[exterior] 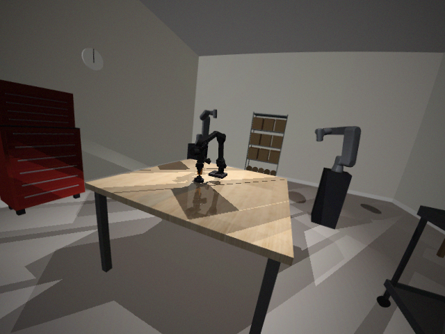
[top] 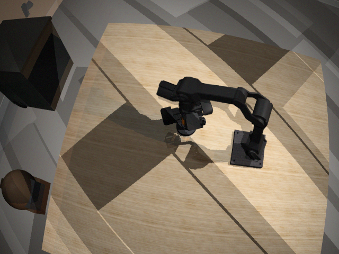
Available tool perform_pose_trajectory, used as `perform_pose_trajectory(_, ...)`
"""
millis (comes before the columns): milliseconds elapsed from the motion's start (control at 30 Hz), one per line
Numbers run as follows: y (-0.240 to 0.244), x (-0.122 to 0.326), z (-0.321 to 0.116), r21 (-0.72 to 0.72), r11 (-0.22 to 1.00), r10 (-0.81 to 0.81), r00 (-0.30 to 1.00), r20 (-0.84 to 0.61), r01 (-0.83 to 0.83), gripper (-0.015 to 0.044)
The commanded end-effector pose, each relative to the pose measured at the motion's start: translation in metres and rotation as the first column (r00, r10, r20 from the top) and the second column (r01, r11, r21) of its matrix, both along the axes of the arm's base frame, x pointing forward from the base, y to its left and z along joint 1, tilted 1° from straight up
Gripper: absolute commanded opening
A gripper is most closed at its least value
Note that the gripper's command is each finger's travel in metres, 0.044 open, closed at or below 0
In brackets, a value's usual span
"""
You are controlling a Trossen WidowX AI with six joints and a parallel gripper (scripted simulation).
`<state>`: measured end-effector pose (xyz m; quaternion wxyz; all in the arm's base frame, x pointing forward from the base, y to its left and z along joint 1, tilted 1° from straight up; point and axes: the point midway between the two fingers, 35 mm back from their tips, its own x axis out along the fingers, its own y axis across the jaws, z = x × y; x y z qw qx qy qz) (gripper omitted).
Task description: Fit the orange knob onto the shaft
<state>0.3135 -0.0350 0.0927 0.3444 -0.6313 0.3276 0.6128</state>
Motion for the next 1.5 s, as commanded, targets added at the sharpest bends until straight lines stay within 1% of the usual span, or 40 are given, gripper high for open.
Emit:
perform_pose_trajectory(0, 0.0004, -0.0012, 0.0022, -0.001, 0.996, 0.094, 0.996, 0.005, -0.094, 0.0)
perform_pose_trajectory(67, 0.0005, -0.0028, 0.0015, -0.004, 0.986, 0.167, 0.986, 0.005, -0.167, 0.0)
perform_pose_trajectory(133, 0.0006, -0.004, 0.0005, -0.005, 0.984, 0.177, 0.984, 0.005, -0.177, 0.0)
perform_pose_trajectory(1133, 0.0004, 0.0022, -0.0032, -0.005, 0.984, 0.177, 0.984, 0.006, -0.177, 0.0)
perform_pose_trajectory(1467, 0.0006, 0.0003, 0.0017, -0.005, 0.984, 0.177, 0.984, 0.005, -0.177, 0.0)
